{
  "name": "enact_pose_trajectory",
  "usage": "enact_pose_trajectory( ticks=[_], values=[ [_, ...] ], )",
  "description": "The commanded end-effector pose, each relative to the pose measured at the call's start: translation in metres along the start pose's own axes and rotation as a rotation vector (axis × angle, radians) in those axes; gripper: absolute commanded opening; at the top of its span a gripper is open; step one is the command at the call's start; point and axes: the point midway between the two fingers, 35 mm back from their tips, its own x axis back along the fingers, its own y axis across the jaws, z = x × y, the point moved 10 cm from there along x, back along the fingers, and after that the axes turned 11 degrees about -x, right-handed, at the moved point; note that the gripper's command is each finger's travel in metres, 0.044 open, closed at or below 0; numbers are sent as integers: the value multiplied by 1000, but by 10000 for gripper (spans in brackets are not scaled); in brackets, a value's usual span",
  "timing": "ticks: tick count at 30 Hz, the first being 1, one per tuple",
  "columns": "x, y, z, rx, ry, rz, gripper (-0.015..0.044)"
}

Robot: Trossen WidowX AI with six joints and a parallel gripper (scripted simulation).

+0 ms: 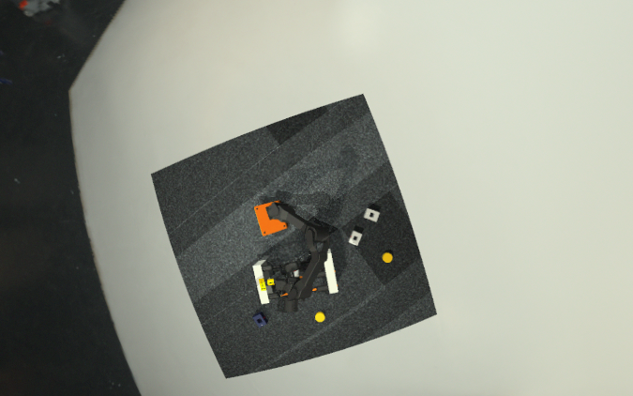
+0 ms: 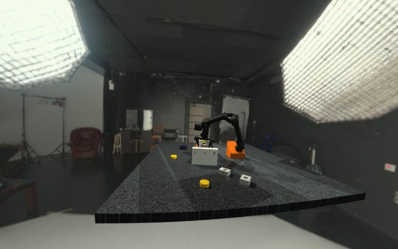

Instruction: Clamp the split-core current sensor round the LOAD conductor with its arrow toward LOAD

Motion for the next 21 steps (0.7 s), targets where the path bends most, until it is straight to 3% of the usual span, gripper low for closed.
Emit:
enact_pose_trajectory(
  ticks=[1,15,21],
  values=[
    [-8,-2,-1,-8,3,10,440],
    [-23,-4,-1,-9,17,-58,440],
    [-18,-1,-1,-1,12,-62,400]
  ],
)
